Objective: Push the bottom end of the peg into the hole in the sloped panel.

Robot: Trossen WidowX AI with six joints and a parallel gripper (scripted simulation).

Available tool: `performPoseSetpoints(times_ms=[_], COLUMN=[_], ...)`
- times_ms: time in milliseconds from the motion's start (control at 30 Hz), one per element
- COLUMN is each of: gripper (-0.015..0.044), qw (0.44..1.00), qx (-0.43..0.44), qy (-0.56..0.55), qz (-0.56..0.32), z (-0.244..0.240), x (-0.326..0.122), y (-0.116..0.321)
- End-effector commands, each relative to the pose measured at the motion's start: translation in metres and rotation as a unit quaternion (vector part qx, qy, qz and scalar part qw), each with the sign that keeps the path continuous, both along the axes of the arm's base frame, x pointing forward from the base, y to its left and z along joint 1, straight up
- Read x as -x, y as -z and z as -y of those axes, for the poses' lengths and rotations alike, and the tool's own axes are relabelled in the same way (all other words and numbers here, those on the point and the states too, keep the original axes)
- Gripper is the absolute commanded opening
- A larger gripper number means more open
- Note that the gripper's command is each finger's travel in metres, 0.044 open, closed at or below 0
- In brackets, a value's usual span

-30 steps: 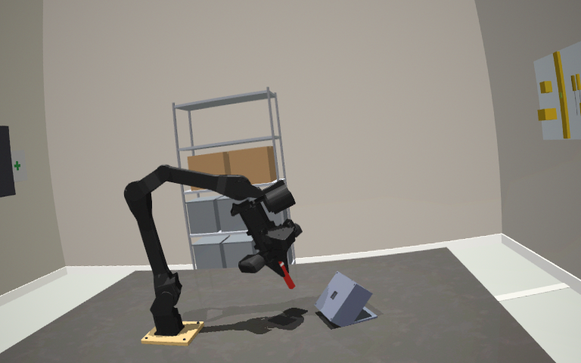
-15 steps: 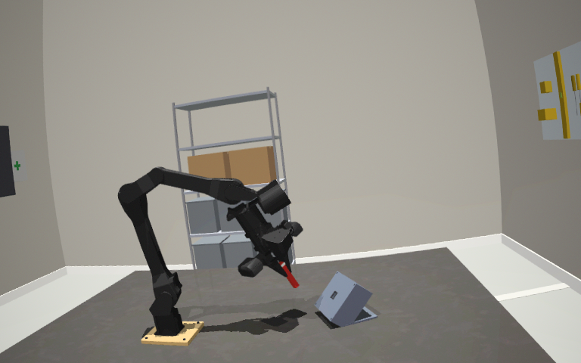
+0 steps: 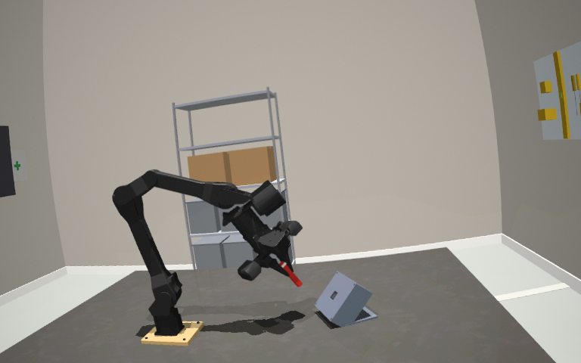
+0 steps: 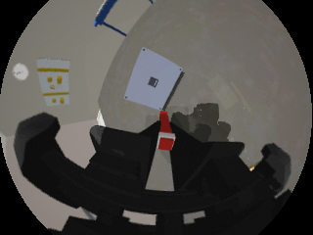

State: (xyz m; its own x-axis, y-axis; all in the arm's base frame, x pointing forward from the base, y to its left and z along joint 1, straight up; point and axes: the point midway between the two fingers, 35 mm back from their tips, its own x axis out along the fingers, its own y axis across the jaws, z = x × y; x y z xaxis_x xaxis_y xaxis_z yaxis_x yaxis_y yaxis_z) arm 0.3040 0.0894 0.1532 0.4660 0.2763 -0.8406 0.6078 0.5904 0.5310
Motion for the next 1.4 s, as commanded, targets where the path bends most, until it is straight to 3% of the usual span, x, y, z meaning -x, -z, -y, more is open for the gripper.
performPoseSetpoints(times_ms=[0, 1367], gripper=[0.0000, 0.0000], qw=[1.000, 0.988], qx=[-0.013, -0.092], qy=[0.013, 0.102], qz=[0.007, 0.074], z=[0.003, 0.019], x=[-0.001, -0.026], y=[0.000, 0.006])
